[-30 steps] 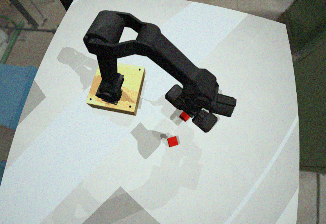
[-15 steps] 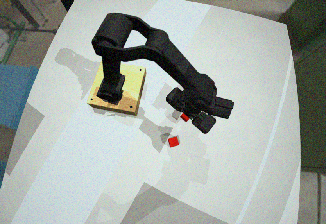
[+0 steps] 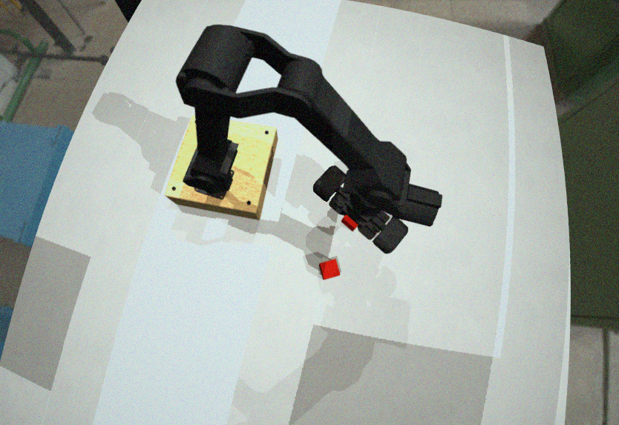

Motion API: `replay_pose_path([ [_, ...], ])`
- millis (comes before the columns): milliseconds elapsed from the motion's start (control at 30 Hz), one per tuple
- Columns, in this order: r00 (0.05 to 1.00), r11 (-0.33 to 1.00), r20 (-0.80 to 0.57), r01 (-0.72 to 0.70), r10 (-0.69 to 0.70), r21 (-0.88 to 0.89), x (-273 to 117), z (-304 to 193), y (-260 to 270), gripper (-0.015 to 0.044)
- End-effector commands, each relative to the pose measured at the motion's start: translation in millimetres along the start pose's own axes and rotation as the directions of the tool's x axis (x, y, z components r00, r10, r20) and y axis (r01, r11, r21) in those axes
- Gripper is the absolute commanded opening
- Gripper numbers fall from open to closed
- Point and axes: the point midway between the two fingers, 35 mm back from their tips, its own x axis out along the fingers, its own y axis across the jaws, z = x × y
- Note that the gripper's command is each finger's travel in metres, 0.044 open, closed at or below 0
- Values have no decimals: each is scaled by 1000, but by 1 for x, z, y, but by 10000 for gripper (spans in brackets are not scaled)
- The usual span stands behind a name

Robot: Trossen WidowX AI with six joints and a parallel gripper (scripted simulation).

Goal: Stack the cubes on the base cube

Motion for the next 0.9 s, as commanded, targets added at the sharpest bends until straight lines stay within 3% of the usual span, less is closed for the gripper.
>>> replay_pose_path([
  [0, 1000, 1000, -1, 9, -9, 5, -10, 1, -3, 105],
  [867, 1000, 1000, -1, 10, -10, 5, -93, 1, -3, 105],
])
